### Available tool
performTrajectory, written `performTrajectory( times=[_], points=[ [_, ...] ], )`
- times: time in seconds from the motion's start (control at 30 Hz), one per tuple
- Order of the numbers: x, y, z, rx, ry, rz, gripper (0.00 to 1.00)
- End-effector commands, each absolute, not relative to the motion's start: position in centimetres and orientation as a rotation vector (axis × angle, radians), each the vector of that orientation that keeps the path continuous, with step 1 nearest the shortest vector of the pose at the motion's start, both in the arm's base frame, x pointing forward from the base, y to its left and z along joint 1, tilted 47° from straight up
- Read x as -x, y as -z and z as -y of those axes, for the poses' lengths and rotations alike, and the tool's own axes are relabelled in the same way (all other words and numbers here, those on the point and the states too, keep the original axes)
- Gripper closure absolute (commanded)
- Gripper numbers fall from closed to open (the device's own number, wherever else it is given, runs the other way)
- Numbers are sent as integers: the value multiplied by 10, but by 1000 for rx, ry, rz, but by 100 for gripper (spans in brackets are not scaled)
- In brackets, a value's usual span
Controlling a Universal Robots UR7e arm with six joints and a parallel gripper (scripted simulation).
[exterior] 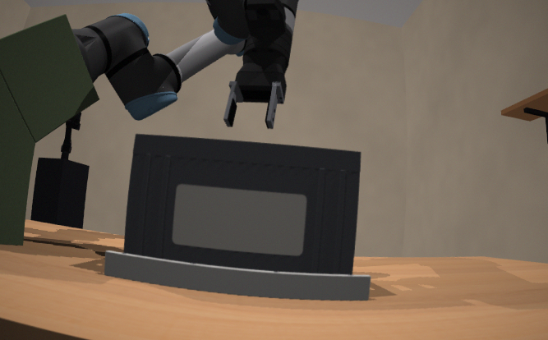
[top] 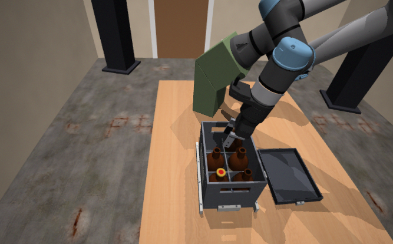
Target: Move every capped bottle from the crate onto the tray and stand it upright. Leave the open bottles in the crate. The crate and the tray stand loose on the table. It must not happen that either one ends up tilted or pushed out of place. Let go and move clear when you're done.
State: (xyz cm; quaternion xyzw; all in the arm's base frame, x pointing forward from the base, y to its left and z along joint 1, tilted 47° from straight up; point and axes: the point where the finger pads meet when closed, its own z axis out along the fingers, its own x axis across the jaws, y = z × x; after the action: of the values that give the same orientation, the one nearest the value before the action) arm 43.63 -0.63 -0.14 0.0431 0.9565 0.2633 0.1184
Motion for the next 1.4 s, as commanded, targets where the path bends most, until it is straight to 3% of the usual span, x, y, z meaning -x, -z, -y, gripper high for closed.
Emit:
performTrajectory(
  times=[0.0, 1.37],
  points=[
    [-437, 2, 7, -82, -807, -2772, 0],
    [-437, 4, 11, 170, -1013, -2603, 0]
  ],
)
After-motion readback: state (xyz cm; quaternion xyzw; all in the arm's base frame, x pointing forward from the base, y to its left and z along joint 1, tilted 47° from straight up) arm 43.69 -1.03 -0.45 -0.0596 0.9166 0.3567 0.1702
